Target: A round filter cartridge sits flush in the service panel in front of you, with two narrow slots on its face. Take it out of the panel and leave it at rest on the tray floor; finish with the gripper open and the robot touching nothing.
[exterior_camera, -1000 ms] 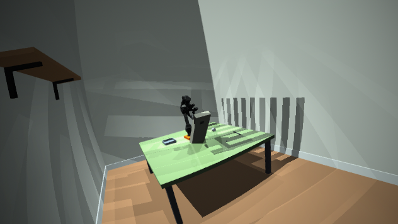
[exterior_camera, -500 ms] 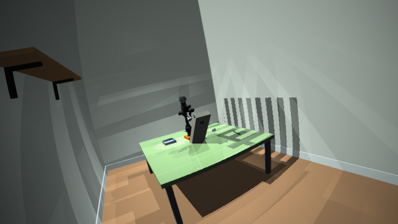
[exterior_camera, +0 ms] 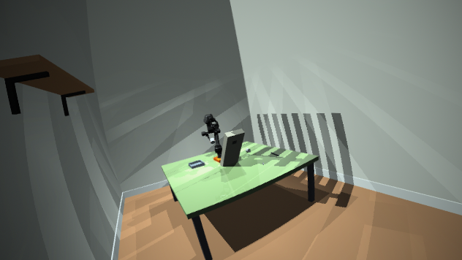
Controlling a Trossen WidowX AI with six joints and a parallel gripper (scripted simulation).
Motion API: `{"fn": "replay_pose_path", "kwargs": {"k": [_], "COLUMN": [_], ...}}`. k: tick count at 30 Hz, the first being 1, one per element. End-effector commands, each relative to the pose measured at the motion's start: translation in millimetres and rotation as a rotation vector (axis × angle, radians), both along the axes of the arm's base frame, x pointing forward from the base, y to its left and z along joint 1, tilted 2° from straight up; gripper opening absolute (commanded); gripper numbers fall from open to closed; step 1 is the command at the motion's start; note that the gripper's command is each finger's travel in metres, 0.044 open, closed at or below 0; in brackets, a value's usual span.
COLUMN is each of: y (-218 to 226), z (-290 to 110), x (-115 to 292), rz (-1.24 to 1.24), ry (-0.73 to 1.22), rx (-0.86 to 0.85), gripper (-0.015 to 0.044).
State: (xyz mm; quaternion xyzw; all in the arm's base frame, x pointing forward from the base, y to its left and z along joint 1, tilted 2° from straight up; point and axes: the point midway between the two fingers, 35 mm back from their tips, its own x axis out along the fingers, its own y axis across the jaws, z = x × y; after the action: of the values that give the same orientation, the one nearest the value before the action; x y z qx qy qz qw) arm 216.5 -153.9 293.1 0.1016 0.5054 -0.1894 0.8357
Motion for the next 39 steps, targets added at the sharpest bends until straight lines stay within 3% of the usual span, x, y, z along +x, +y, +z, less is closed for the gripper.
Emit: {"fn": "replay_pose_path", "kwargs": {"k": [1, 25, 39], "y": [-14.5, -90.0, -106.1], "z": [-2.0, -27.2, -47.4], "x": [-12.4, -112.9, -142.6], "rz": [-0.096, -0.767, -0.877], "ry": [-0.006, -0.027, -0.026], "rx": [-0.012, -0.041, -0.069], "gripper": [0.0, 0.0, 0.0]}}
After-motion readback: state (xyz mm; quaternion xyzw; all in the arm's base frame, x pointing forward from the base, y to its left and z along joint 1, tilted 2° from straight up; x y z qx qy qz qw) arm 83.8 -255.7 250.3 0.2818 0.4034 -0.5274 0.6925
